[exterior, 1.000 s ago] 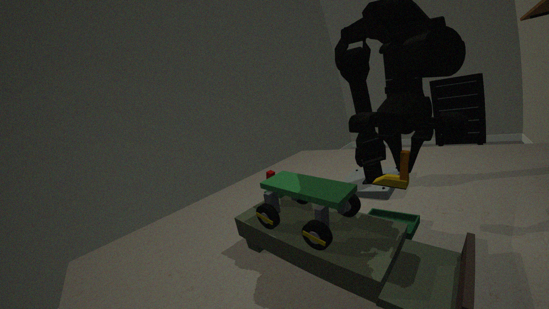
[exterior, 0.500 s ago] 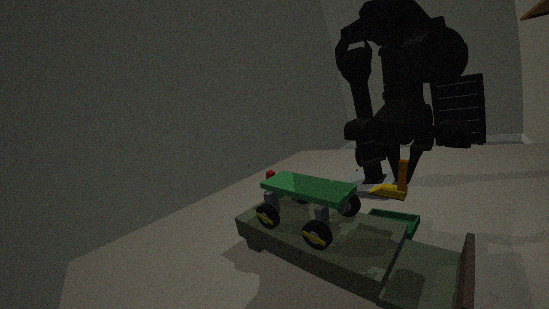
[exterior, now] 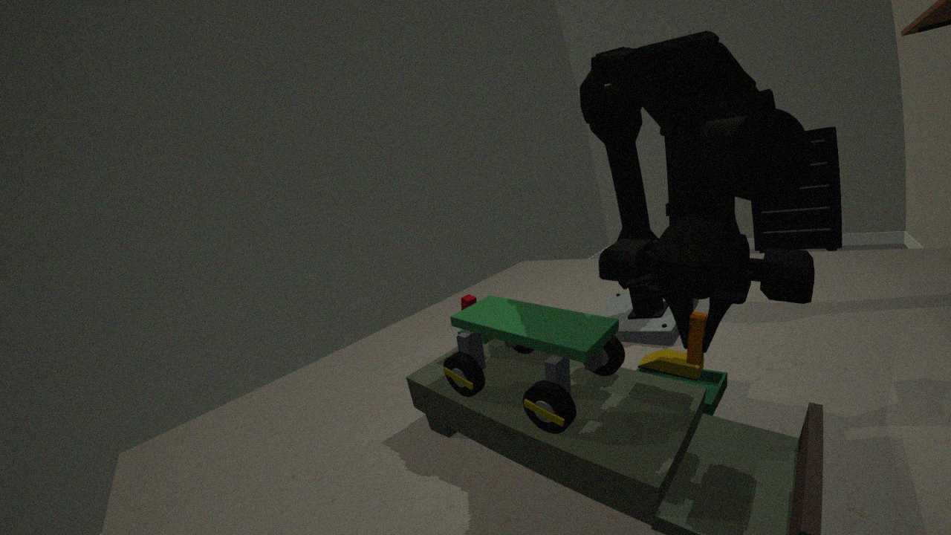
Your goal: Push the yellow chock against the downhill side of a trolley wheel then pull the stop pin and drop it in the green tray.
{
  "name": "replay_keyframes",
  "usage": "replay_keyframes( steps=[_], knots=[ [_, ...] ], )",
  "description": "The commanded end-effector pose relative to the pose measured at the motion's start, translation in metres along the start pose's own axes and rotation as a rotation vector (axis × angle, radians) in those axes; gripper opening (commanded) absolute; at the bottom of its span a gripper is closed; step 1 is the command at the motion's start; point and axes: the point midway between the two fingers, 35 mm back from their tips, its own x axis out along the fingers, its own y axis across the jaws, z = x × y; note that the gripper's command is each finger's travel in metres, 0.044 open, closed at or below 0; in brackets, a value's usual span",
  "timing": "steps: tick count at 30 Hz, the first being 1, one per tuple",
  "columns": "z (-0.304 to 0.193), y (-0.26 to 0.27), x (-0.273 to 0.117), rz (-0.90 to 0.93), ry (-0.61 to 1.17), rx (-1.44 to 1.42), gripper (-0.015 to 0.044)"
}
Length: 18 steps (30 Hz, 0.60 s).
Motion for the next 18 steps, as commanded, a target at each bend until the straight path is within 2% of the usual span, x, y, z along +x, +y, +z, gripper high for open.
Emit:
replay_keyframes(
  steps=[1,8,18],
  knots=[
    [0.0,-0.001,0.01,-0.005,0.0,-0.003,0.0],
    [0.0,-0.002,0.026,-0.005,0.0,-0.003,0.0],
    [0.0,-0.008,0.025,-0.006,0.0,-0.003,0.0]
  ],
)
